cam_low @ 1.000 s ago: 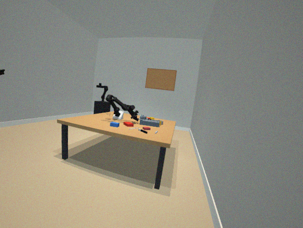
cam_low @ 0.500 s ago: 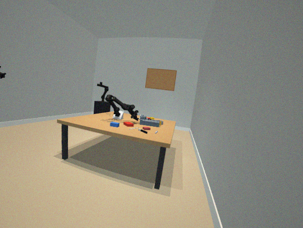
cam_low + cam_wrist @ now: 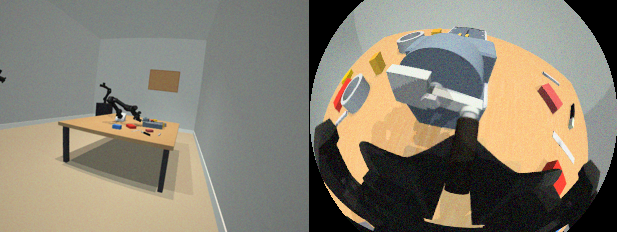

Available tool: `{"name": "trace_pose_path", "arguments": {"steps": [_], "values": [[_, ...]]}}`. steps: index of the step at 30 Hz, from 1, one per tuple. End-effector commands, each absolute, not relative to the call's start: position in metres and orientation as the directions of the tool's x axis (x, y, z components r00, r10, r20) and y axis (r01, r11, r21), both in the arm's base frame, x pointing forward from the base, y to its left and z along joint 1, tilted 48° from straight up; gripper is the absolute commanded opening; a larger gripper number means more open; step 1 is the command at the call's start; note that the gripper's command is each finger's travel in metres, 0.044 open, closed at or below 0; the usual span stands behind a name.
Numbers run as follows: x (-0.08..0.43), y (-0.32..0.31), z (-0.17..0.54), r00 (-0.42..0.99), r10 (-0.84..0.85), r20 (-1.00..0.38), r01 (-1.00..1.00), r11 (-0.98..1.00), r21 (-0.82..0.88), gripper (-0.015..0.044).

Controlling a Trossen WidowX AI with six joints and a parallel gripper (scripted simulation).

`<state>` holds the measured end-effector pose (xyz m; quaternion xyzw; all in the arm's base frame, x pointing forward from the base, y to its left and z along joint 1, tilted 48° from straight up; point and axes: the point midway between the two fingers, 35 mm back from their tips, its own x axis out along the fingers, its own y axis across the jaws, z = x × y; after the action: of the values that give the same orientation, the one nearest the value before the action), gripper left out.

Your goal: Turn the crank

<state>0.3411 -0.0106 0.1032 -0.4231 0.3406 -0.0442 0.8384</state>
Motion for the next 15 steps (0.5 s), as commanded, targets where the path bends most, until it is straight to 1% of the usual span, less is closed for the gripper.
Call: {"name": "trace_pose_path", "arguments": {"steps": [1, 15], "values": [[0.34, -0.005, 0.111, 0.772, -0.359, -0.524, -0.205, 0.641, -0.74, 0.0], [0.337, 0.01, 0.117, 0.772, -0.358, -0.525, -0.205, 0.641, -0.74, 0.0]]}}
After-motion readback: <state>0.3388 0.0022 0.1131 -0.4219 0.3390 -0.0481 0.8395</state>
